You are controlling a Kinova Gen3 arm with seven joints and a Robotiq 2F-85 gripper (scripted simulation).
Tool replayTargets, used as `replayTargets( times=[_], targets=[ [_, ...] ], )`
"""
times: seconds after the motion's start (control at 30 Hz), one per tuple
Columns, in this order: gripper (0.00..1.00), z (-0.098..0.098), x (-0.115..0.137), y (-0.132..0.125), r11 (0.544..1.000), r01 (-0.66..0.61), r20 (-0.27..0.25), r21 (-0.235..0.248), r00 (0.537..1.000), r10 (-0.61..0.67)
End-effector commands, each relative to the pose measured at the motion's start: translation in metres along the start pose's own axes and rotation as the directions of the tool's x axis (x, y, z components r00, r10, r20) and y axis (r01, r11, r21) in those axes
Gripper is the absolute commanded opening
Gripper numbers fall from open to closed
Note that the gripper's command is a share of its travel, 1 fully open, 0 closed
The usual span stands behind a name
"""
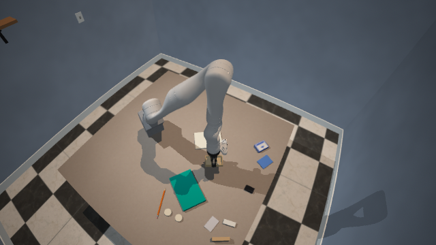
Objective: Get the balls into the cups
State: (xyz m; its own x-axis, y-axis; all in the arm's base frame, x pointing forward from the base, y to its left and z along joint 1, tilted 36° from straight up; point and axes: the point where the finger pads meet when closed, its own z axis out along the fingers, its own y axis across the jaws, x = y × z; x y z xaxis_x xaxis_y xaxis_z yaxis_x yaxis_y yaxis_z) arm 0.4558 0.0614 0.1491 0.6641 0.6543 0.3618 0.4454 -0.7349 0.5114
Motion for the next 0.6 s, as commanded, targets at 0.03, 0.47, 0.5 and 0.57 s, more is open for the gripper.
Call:
replayTargets(
  times=[0.03,0.47,0.5,0.57],
  targets=[
    [0.72,-0.0001,-0.005,0.0012,1.0,-0.007,0.003,0.005,1.0,0.007],
    [0.72,-0.0001,-0.0039,0.0017,1.0,-0.008,0.058,0.03,0.998,0.006],
    [0.72,-0.0001,-0.0041,0.0015,1.0,-0.007,0.048,0.018,0.999,0.006],
    [0.72,-0.0001,-0.0042,0.0018,0.999,-0.008,0.043,0.036,0.999,0.006]
  ],
)
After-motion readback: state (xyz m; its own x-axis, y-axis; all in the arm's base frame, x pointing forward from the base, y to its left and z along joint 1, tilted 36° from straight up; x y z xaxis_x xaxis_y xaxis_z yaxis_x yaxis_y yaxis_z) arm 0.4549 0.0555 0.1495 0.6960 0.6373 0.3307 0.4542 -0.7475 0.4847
